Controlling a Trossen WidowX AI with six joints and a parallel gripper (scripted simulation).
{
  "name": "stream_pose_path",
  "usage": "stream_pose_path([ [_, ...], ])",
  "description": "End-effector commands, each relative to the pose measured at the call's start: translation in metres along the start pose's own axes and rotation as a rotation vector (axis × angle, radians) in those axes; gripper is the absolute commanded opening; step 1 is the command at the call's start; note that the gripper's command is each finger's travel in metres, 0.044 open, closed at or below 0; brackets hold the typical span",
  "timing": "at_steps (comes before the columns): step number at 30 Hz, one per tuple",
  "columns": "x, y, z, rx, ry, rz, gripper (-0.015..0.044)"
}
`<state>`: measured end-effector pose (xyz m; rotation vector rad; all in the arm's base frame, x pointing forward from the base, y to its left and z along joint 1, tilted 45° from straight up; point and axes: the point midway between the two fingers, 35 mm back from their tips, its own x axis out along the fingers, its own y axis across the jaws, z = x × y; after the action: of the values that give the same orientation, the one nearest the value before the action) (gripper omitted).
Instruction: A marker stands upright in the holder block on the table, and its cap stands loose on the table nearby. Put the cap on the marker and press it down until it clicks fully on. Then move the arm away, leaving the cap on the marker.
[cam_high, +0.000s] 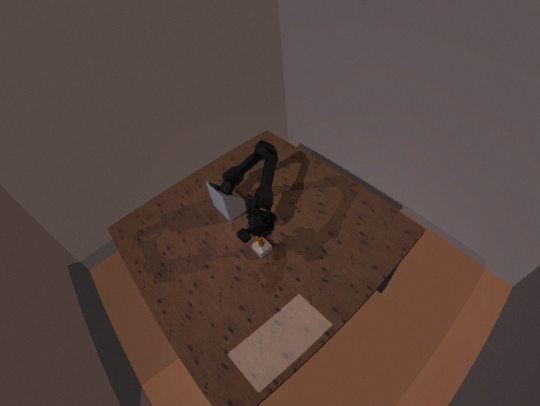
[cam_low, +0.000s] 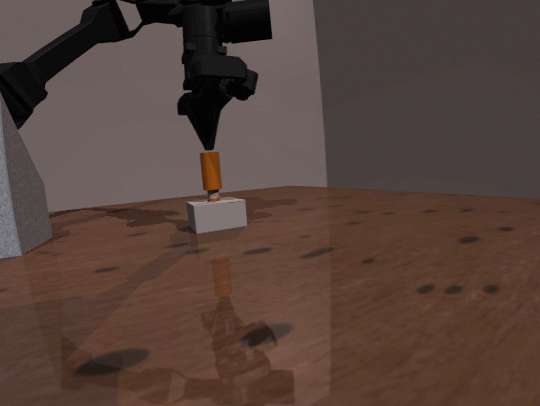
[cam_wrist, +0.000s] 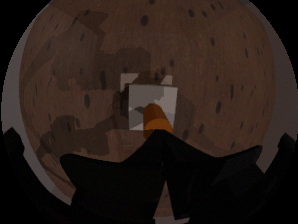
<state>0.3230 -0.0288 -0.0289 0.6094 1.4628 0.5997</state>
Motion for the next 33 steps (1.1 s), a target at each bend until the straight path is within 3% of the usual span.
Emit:
stream_pose_path([
  [1,0.007,0.0,-0.001,0.005,0.0,0.004,0.0],
  [16,0.006,-0.001,0.001,0.002,-0.009,0.001,0.0],
  [22,-0.078,-0.002,0.002,0.002,-0.009,-0.003,0.0],
  [29,-0.081,-0.002,0.001,0.002,-0.009,-0.003,0.0],
  [33,-0.081,-0.002,0.001,0.002,-0.009,-0.003,0.0105],
])
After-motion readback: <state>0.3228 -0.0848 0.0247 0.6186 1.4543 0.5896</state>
